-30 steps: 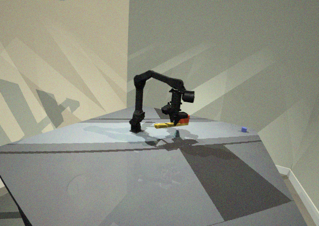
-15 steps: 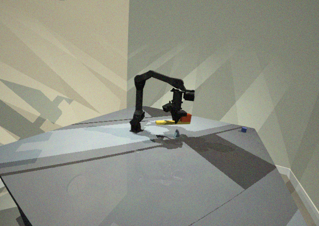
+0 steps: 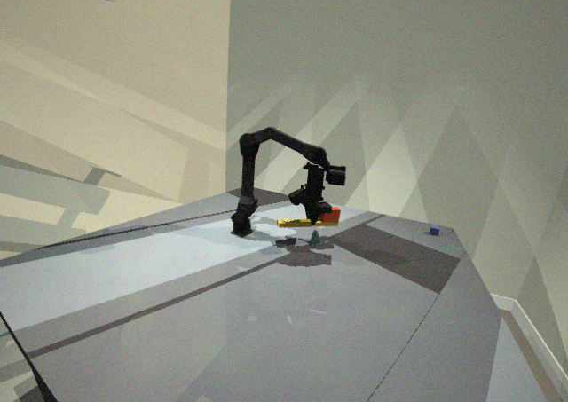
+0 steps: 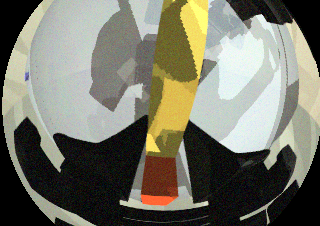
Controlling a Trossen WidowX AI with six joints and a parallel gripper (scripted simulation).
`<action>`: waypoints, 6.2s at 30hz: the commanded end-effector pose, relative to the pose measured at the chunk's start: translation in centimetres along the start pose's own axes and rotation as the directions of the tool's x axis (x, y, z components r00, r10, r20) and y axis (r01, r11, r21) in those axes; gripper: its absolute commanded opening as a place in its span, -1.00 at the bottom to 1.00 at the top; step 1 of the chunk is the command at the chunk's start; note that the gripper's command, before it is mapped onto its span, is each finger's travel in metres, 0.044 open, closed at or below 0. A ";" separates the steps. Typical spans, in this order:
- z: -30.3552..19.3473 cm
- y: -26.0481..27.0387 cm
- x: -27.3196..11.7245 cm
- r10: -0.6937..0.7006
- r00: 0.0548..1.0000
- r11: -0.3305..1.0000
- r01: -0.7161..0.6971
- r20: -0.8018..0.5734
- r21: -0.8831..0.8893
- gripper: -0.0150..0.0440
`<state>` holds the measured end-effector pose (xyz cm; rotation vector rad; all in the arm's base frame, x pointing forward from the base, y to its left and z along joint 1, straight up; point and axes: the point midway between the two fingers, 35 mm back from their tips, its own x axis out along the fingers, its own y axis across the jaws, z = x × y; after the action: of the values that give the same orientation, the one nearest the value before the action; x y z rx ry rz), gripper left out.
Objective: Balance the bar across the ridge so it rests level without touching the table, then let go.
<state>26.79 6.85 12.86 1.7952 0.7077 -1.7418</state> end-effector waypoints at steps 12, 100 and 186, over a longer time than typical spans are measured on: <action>0.1 -0.2 2.0 -0.004 1.000 1.000 0.004 -0.001 0.006 -0.49; 0.0 -0.2 2.6 -0.004 1.000 1.000 0.004 -0.001 0.006 -0.49; 0.2 -0.2 3.3 -0.004 1.000 1.000 0.004 -0.001 0.006 -0.49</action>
<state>26.64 6.91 9.85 1.7992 0.7103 -1.7409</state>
